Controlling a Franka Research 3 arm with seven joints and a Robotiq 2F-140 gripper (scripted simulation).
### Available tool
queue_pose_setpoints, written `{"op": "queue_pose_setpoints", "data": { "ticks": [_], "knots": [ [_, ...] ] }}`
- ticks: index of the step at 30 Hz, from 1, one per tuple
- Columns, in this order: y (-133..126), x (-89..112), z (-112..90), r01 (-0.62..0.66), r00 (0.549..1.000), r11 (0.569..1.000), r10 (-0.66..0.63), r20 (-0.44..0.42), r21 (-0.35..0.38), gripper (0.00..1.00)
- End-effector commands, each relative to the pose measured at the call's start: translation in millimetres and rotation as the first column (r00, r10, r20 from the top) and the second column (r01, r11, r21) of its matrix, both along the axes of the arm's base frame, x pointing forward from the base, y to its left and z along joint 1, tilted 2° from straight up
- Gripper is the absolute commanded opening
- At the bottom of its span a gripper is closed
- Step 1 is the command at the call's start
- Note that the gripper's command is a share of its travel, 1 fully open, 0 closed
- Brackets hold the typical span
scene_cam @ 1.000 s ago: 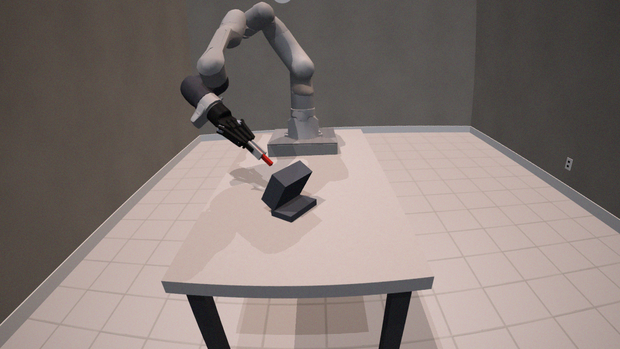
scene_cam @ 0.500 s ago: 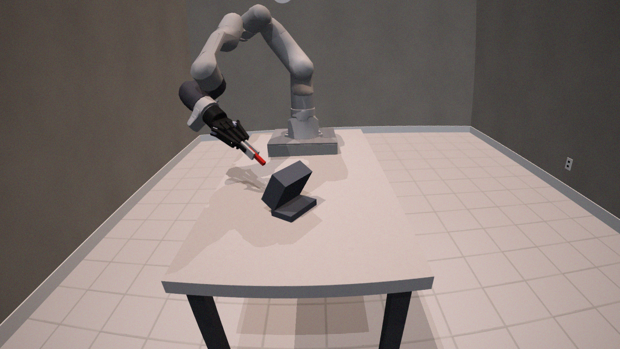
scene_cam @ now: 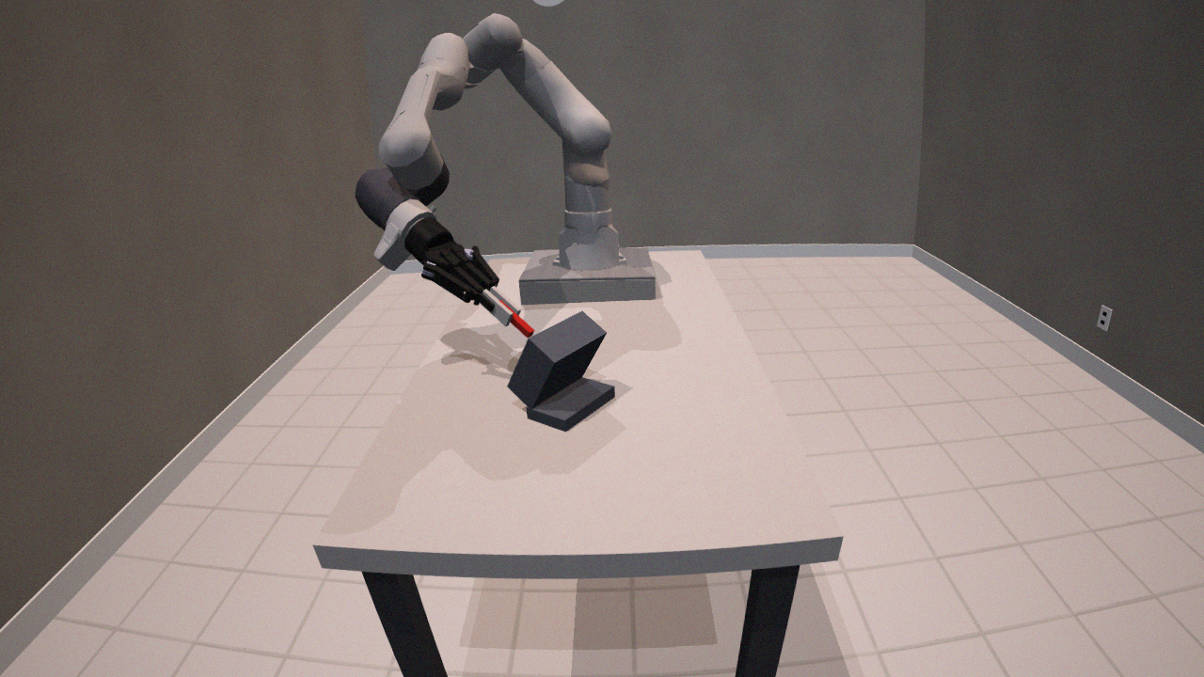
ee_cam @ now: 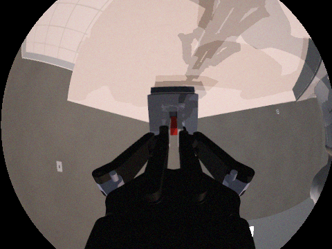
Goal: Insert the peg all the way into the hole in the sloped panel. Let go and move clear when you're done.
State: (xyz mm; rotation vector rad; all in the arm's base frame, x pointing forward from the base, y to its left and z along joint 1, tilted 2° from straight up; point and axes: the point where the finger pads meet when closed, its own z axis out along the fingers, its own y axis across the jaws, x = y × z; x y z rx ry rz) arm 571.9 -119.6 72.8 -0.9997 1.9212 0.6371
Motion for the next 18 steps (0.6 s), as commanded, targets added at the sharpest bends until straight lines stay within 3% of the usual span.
{"op": "queue_pose_setpoints", "data": {
  "ticks": [1,18],
  "knots": [
    [-4.7,4.3,-4.5,0.011,1.000,1.000,-0.011,0.003,-0.013,0.00],
    [4.6,4.9,-5.7,0.011,1.000,1.000,-0.011,0.003,-0.013,0.00]
  ]
}}
